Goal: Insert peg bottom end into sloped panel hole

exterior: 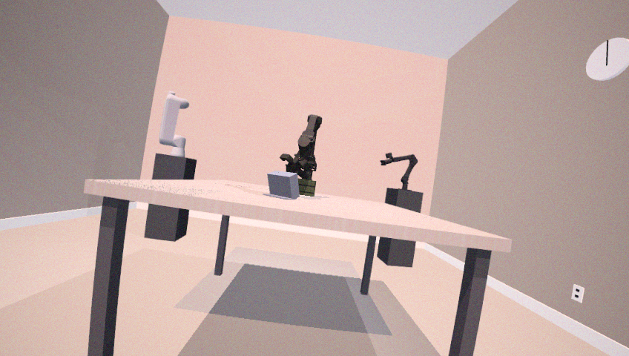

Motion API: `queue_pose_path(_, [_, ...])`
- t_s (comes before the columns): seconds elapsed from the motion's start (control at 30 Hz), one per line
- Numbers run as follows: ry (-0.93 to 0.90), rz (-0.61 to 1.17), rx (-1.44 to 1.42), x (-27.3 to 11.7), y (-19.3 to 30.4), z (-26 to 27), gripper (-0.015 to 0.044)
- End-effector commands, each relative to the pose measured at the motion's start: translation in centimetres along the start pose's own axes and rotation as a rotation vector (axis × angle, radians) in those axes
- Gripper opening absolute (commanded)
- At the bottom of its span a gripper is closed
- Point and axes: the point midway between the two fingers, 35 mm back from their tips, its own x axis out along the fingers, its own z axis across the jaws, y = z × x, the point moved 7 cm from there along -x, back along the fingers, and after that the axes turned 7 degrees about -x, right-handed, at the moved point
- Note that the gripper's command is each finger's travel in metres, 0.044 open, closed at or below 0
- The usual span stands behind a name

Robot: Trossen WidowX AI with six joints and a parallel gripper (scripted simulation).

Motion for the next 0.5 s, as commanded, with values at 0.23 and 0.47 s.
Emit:
queue_pose_path(0.23, [0.053, 0.006, -0.128, 0.09, -0.6, 0.64, 0.0])
queue_pose_path(0.47, [0.087, 0.01, -0.207, 0.12, -0.98, 1.05, 0.0])
